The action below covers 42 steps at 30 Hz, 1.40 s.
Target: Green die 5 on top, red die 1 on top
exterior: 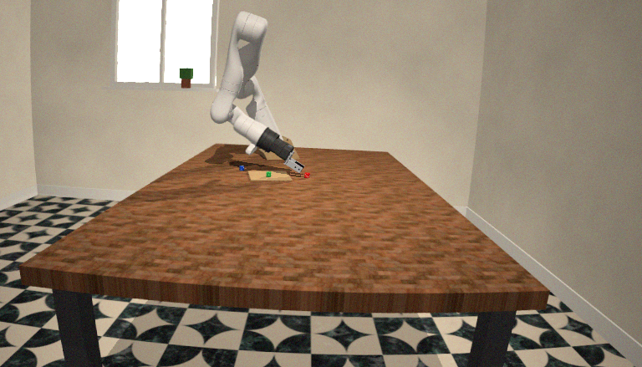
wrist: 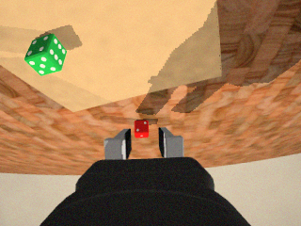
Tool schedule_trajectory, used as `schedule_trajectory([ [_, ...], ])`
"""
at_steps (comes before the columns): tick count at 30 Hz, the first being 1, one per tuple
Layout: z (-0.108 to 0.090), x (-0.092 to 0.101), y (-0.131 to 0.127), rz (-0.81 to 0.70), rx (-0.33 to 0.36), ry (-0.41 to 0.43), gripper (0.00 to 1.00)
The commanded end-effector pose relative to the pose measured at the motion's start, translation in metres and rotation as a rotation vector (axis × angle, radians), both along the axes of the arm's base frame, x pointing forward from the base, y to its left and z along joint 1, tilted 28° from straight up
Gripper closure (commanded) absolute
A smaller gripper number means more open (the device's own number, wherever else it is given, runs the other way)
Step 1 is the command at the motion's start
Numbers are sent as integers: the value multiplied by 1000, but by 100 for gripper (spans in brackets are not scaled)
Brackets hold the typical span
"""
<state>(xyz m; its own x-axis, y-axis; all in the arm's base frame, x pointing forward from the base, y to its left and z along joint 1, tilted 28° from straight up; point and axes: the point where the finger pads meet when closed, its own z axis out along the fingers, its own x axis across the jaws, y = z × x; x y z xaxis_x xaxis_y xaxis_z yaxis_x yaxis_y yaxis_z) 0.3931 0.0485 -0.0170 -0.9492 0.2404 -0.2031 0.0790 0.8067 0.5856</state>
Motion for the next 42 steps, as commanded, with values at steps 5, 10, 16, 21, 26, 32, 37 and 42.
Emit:
schedule_trajectory([
  [5, 14, -1, -8, -6, 2, -10, 36],
  [10, 15, -1, -8, -6, 2, -10, 36],
  [16, 21, -2, -6, -6, 2, -10, 36],
  [21, 39, -3, 4, -6, 2, -10, 36],
  [26, 58, -5, 14, -6, 2, -10, 36],
  [32, 66, -6, 18, -6, 2, -10, 36],
  [37, 68, -6, 19, -6, 2, -10, 36],
  [42, 68, -6, 19, -6, -1, -8, 36],
])
